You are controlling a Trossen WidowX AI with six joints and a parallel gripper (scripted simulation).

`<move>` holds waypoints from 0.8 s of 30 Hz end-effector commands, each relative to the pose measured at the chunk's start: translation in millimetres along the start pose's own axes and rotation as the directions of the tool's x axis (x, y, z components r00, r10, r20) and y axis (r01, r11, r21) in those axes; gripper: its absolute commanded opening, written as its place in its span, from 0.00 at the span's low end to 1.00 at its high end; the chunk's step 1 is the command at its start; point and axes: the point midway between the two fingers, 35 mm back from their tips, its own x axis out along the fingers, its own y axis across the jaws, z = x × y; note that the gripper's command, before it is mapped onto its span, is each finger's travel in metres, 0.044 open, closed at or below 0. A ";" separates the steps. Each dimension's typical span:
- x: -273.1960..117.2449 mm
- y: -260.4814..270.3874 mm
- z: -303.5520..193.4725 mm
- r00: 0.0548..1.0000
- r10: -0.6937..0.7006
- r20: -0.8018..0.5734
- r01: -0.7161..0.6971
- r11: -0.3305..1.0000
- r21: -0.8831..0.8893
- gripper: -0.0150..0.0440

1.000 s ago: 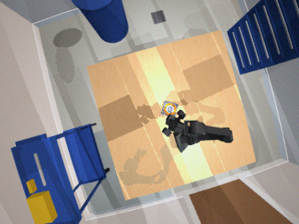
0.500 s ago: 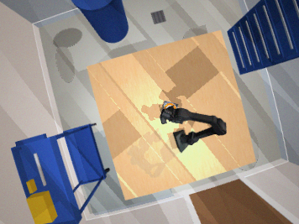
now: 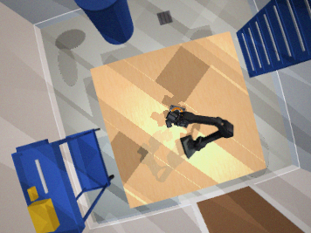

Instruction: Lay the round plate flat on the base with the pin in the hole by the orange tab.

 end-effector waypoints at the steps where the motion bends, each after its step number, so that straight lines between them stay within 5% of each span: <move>1: 5.8 -0.8 -1.1 1.000 -0.006 0.003 0.006 1.000 -0.007 0.25; 24: 6.4 -23.4 -7.1 1.000 -0.007 0.002 0.007 1.000 -0.008 0.25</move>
